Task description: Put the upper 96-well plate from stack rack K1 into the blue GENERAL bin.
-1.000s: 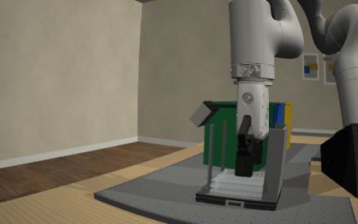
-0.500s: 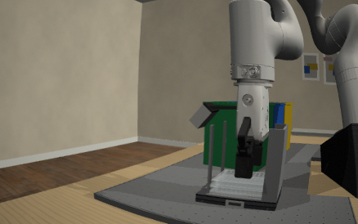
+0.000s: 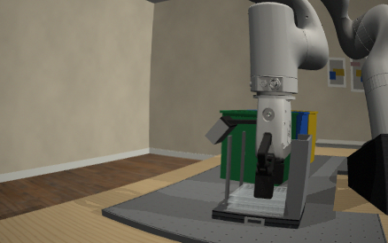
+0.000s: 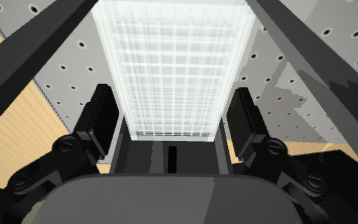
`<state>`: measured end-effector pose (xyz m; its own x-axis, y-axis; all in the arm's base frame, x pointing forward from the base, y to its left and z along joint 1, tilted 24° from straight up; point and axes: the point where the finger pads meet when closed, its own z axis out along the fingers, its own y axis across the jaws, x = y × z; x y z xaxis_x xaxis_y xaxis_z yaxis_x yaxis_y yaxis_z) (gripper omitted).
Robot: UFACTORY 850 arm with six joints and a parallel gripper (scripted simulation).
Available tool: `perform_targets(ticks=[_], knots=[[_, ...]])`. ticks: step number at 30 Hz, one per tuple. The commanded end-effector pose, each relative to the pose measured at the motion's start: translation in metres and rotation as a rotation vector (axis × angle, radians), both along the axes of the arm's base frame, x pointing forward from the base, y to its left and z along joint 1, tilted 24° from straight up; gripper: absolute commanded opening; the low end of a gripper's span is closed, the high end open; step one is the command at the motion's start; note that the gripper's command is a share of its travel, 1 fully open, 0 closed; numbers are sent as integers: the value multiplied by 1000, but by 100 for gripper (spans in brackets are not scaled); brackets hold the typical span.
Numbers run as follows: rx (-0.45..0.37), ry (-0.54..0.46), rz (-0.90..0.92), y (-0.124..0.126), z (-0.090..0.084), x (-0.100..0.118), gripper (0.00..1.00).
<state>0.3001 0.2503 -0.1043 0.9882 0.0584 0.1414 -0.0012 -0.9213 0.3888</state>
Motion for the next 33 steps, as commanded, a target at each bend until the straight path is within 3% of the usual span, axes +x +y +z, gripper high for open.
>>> perform_targets(ticks=[1,30,31,33], knots=[[2,-1,0,0,-2,1,100],[2,-1,0,-3,-8,2,100],[2,-1,0,-3,-8,2,0],[2,-1,0,-3,-8,2,0]])
